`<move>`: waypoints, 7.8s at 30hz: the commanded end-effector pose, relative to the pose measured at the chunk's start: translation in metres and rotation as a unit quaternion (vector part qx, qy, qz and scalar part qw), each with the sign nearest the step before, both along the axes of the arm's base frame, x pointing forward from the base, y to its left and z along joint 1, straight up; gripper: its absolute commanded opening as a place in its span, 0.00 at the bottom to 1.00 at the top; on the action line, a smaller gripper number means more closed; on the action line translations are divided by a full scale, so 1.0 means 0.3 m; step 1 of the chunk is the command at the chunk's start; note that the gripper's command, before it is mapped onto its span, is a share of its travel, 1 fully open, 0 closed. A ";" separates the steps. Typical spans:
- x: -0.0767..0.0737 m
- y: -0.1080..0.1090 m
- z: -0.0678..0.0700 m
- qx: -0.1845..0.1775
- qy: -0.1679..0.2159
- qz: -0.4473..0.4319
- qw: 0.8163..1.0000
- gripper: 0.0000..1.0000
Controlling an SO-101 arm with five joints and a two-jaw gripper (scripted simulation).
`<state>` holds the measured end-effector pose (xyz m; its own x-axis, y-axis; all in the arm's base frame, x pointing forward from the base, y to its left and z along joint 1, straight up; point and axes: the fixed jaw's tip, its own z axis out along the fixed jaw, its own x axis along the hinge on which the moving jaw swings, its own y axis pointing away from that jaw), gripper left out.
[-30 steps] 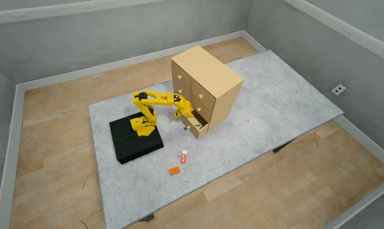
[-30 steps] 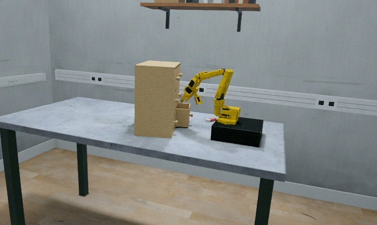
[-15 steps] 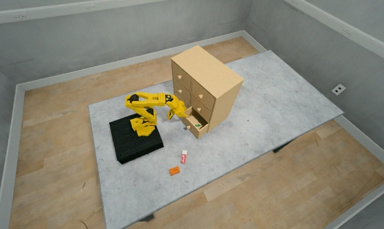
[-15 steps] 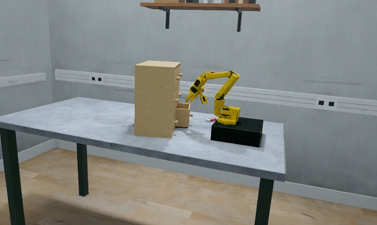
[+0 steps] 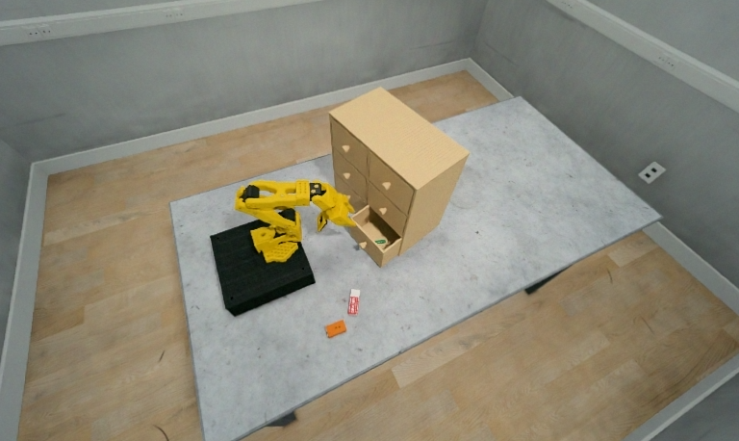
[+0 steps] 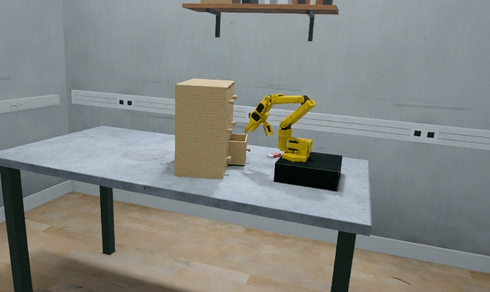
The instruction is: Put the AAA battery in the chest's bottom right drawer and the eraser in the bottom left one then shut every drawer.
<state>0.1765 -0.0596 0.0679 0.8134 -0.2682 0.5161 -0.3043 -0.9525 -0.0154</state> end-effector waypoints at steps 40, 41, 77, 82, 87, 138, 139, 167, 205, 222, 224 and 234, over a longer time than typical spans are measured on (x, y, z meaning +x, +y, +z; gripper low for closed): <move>-0.133 -0.040 -0.048 -0.028 -0.035 -0.052 0.998 0.22; -0.136 -0.049 -0.051 -0.033 -0.039 -0.058 0.997 0.22; -0.064 -0.100 -0.135 -0.044 -0.058 -0.067 0.995 0.21; -0.064 -0.100 -0.135 -0.044 -0.058 -0.067 0.995 0.21; -0.051 -0.107 -0.167 -0.043 -0.056 -0.067 0.995 0.21; -0.061 -0.101 -0.184 -0.040 -0.049 -0.066 0.996 0.21; -0.061 -0.101 -0.184 -0.040 -0.049 -0.066 0.996 0.21; -0.067 -0.097 -0.192 -0.040 -0.049 -0.065 0.996 0.21; 0.005 -0.131 -0.256 -0.039 -0.049 -0.066 0.996 0.21; 0.019 -0.138 -0.280 -0.038 -0.050 -0.066 0.996 0.21; 0.019 -0.138 -0.280 -0.038 -0.050 -0.066 0.996 0.21; 0.019 -0.138 -0.280 -0.038 -0.050 -0.066 0.996 0.21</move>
